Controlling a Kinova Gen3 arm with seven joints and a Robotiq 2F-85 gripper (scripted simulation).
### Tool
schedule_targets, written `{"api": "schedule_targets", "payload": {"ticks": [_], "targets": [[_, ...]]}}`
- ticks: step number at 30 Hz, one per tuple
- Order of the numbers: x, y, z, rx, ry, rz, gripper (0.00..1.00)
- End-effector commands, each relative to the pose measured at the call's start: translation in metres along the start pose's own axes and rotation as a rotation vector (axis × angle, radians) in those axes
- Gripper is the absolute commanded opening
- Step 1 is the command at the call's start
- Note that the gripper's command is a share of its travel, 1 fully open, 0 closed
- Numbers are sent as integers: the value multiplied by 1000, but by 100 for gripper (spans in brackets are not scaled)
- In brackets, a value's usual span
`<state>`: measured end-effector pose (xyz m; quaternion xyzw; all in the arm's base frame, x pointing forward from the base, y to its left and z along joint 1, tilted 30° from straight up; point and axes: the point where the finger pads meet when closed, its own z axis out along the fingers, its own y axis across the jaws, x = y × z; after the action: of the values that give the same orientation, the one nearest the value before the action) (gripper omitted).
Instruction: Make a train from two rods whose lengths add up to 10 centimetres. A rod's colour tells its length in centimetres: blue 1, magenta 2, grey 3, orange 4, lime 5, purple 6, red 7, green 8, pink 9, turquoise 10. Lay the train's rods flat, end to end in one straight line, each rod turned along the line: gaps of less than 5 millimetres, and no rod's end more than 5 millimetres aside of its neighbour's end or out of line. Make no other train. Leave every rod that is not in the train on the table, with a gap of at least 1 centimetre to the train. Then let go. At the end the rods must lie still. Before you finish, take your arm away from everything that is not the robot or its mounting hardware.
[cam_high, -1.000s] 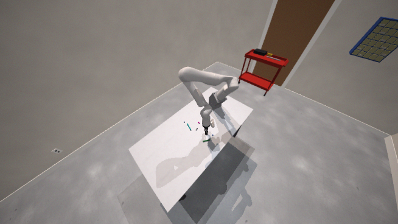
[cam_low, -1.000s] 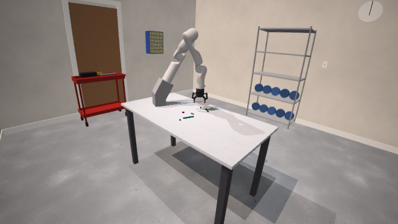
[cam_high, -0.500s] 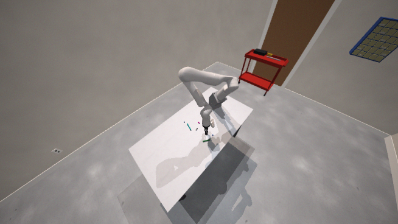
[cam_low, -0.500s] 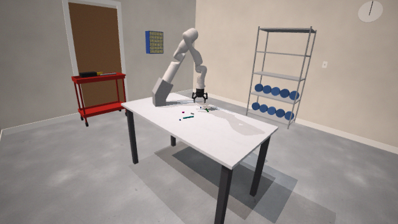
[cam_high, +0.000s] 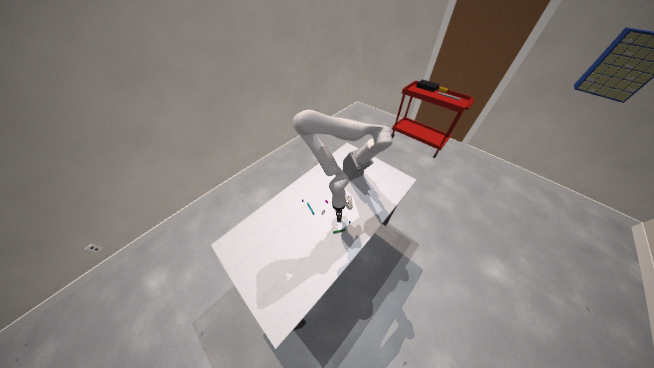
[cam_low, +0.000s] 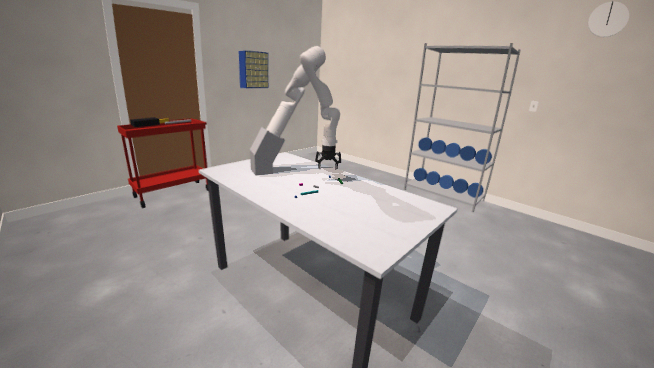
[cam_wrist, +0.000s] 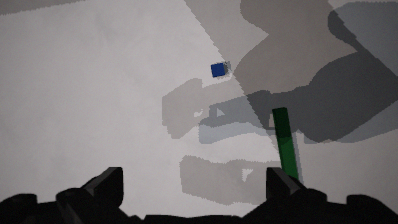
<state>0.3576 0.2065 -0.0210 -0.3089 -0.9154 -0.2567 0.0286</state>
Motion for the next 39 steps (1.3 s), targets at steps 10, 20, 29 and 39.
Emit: {"api": "schedule_targets", "payload": {"ticks": [10, 20, 29, 39], "targets": [[-1, 2, 0, -1, -2, 41, 100], [-2, 8, 0, -4, -6, 194, 100], [-4, 20, 1, -9, -10, 505, 100], [-5, 33, 1, -12, -10, 850, 100]]}}
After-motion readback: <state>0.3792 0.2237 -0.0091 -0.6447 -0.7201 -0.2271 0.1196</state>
